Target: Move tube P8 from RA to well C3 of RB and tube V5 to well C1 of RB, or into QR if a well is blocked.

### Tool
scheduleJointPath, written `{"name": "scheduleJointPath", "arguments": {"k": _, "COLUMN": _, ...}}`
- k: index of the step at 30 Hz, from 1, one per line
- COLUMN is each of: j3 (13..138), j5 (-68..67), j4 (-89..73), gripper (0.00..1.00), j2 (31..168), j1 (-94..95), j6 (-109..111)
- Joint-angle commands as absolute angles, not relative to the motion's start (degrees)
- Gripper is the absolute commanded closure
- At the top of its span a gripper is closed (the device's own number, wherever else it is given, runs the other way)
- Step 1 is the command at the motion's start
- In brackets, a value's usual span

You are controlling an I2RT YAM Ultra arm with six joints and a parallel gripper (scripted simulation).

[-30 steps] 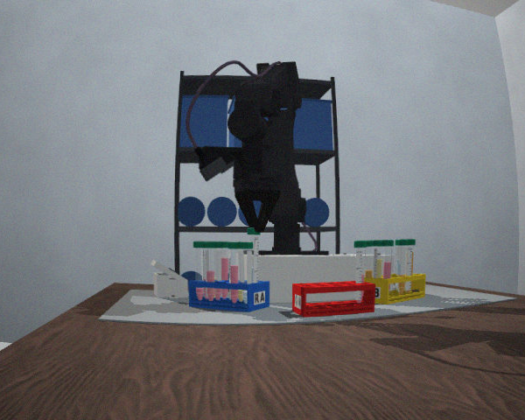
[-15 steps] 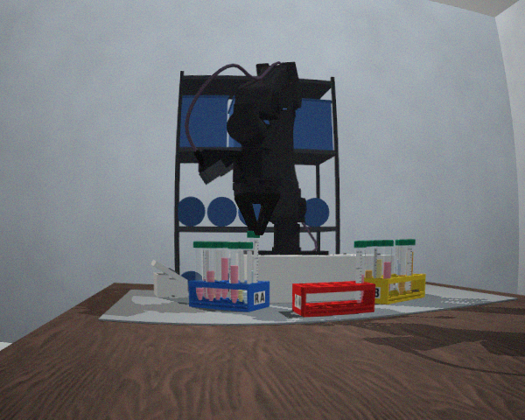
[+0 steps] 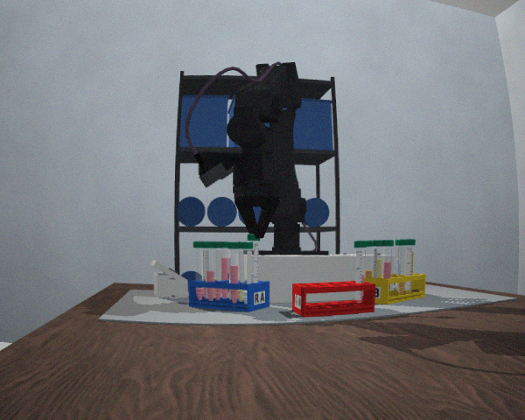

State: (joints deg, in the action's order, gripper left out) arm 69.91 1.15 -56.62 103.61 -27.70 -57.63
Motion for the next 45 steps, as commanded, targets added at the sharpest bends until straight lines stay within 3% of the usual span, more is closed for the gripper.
{"name": "scheduleJointPath", "arguments": {"k": 1, "j3": 68.6, "j5": 0.2, "j4": -57.5, "gripper": 1.0, "j2": 104.5, "j1": -28.5, "j6": -57.3}}
{"name": "scheduleJointPath", "arguments": {"k": 45, "j3": 66.4, "j5": 0.2, "j4": -54.5, "gripper": 1.0, "j2": 105.5, "j1": -27.8, "j6": -57.8}}
